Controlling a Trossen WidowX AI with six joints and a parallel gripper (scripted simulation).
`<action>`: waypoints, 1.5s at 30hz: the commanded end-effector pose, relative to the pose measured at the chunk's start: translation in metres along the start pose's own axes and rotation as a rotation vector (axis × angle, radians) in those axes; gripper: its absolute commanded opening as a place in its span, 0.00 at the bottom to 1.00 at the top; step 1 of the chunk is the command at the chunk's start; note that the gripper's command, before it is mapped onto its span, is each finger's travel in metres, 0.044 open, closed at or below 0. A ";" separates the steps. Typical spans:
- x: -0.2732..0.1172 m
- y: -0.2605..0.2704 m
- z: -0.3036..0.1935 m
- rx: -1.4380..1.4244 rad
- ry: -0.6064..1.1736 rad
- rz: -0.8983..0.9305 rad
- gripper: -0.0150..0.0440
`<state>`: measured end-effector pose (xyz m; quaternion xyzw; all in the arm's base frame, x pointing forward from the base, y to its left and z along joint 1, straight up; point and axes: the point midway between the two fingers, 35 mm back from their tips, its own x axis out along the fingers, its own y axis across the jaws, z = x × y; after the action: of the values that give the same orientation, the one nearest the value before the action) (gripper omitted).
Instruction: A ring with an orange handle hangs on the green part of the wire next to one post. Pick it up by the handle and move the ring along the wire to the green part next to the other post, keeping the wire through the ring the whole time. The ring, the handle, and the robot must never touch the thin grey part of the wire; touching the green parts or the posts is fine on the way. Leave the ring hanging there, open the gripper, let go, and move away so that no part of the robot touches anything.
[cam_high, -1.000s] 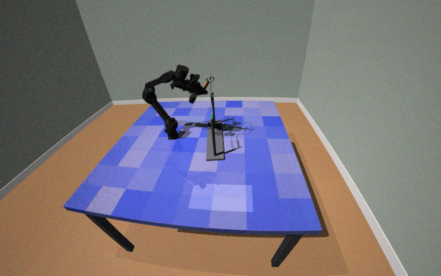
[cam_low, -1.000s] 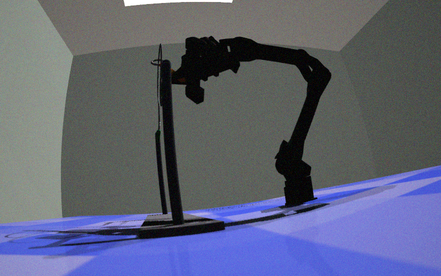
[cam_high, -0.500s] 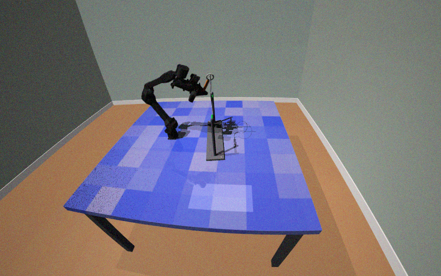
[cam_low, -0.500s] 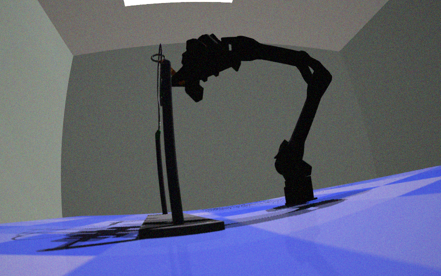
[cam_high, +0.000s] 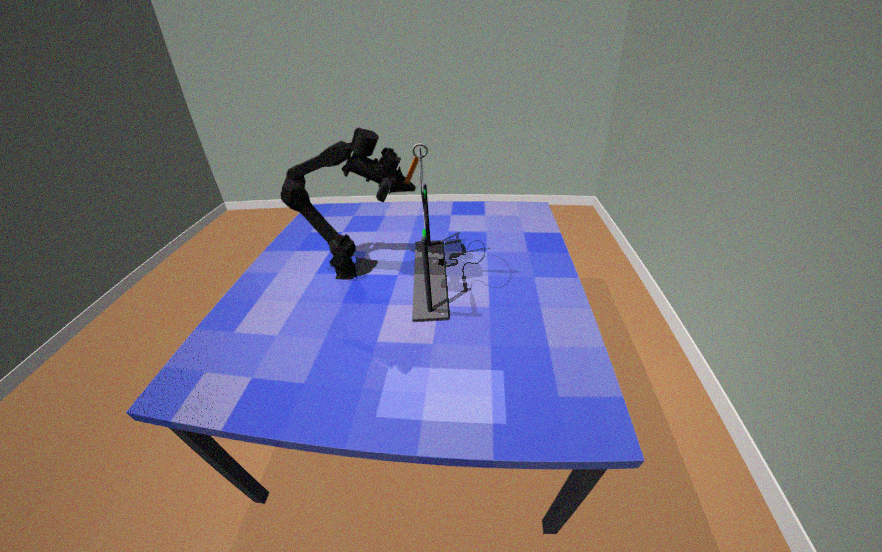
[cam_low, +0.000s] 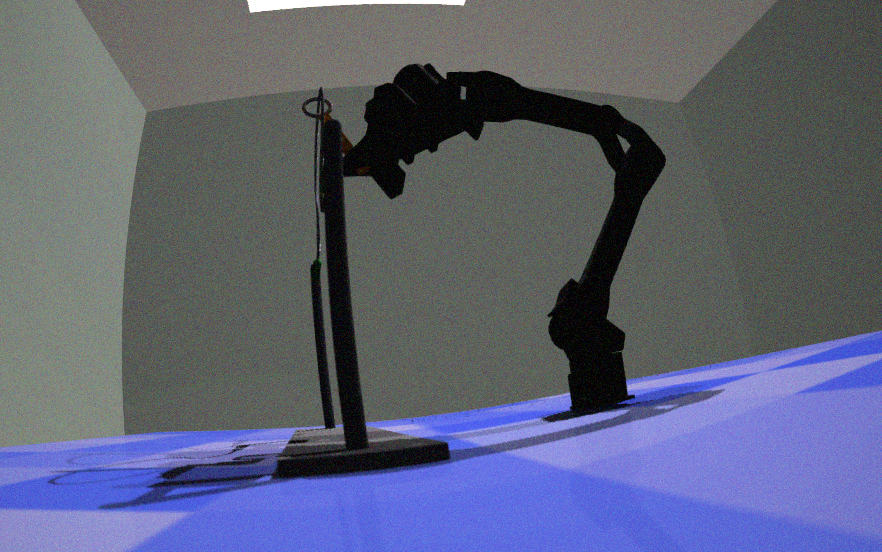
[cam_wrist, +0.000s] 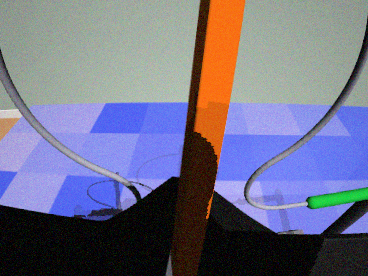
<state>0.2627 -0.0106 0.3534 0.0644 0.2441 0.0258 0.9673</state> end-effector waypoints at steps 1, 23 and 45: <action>0.000 -0.002 -0.001 -0.055 -0.009 -0.033 0.00; 0.000 -0.011 0.001 -0.298 -0.044 -0.162 0.00; -0.001 -0.018 0.004 -0.542 -0.078 -0.291 0.00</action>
<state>0.2654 -0.0270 0.3542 -0.2073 0.2021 -0.0433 0.9562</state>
